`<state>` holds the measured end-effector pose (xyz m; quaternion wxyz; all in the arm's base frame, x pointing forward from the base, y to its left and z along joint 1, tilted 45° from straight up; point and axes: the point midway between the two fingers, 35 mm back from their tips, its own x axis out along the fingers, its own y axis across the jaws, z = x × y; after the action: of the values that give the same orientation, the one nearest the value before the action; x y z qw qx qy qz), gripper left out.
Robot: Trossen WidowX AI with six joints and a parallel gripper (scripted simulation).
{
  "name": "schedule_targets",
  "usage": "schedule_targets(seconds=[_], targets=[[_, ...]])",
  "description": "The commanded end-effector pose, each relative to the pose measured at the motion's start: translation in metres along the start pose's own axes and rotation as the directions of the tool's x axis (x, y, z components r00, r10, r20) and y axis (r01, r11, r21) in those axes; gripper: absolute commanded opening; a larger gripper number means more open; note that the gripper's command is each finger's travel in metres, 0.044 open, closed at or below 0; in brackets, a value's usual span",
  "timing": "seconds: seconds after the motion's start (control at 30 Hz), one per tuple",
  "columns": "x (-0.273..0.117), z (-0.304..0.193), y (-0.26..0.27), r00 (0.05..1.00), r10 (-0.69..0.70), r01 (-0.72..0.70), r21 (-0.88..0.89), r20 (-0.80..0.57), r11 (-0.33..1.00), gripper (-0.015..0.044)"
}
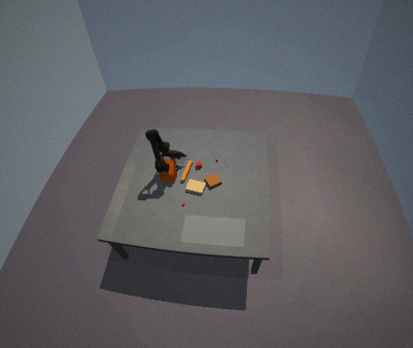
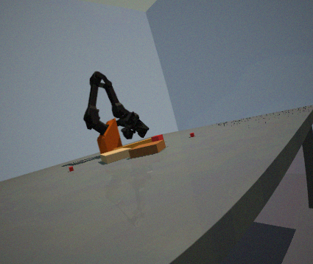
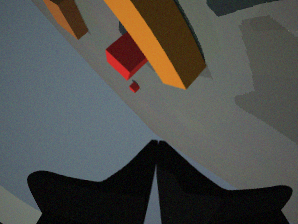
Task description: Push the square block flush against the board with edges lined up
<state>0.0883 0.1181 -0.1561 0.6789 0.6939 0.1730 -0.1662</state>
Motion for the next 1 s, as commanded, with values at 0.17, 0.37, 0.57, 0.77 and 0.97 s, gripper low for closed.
schedule_targets(seconds=[0.17,0.37,0.57,0.77,0.97], targets=[[0.005,-0.008,0.0,0.996,-0.029,0.003,0.285,0.089,0.958,0.0],[0.01,-0.011,0.001,0.988,-0.046,-0.028,0.459,0.149,0.888,0.0],[0.015,-0.014,0.004,0.976,-0.065,-0.078,0.614,0.207,0.786,0.0],[0.021,-0.016,0.007,0.959,-0.095,-0.142,0.74,0.268,0.657,0.0],[0.027,-0.018,0.011,0.938,-0.123,-0.22,0.833,0.323,0.507,0.0]])
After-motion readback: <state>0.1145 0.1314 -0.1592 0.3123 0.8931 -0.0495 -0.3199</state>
